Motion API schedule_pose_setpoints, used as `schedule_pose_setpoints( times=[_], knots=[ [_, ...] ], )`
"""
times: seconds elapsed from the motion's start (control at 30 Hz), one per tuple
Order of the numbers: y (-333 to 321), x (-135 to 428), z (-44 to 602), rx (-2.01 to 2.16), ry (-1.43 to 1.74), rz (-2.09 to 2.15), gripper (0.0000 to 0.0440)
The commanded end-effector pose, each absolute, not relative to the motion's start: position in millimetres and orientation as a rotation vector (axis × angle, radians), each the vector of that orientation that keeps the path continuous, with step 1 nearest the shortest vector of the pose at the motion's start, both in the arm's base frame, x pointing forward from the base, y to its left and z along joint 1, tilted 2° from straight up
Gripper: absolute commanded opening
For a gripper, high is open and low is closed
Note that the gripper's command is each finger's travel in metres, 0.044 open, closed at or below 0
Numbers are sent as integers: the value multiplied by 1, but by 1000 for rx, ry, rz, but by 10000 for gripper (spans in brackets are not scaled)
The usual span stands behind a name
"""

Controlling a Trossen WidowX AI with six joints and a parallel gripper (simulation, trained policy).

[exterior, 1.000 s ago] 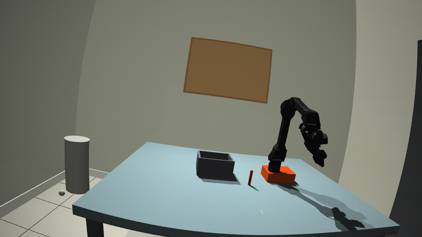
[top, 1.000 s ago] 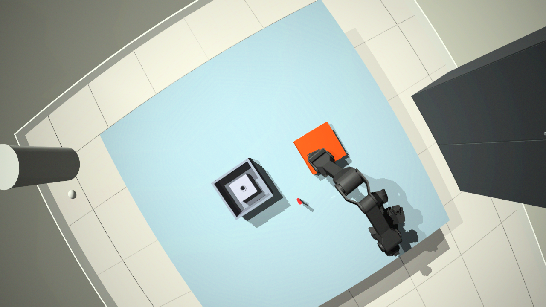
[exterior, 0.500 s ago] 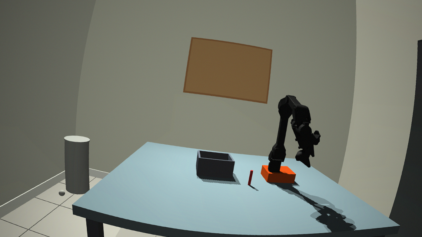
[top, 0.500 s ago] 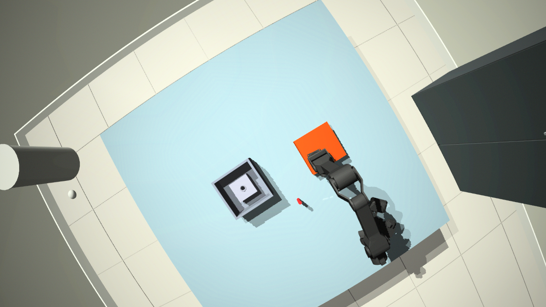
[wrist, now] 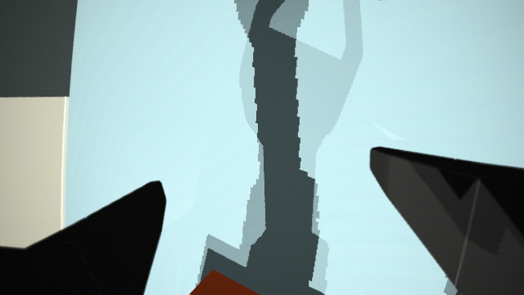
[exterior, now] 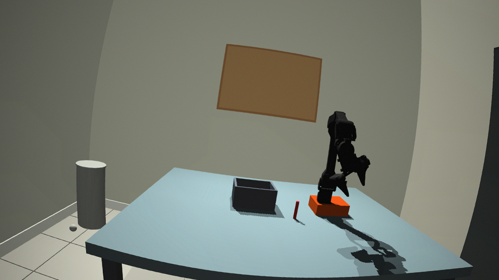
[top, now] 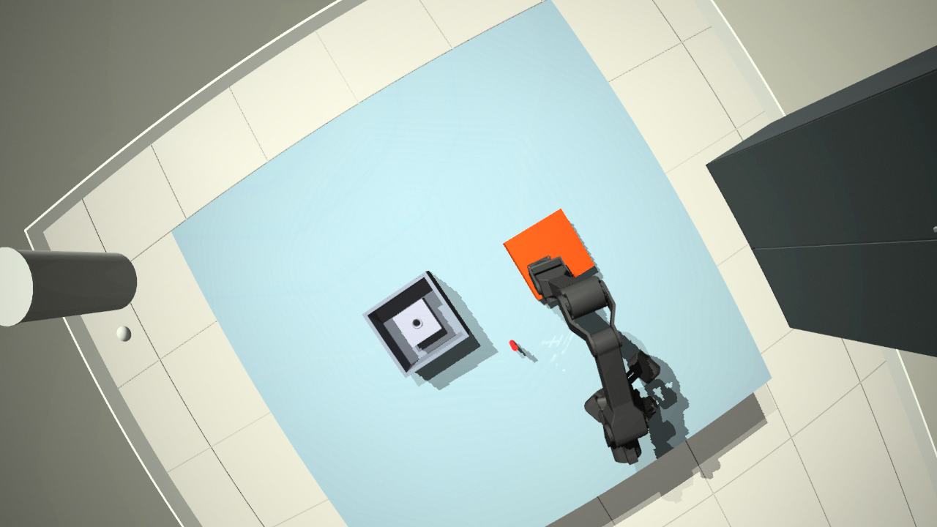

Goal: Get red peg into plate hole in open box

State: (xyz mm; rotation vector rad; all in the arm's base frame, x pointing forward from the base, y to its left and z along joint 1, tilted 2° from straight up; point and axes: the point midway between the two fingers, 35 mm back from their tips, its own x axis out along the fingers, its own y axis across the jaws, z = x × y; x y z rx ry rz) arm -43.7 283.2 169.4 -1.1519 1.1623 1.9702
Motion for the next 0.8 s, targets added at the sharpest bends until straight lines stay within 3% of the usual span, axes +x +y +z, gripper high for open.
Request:
schedule_pose_setpoints(
  times=[0.0, 0.77],
  knots=[
    [280, -29, 167, -1088, 1254, 1824, 440],
    [255, 43, 160, -660, 1589, 1057, 440]
  ],
)
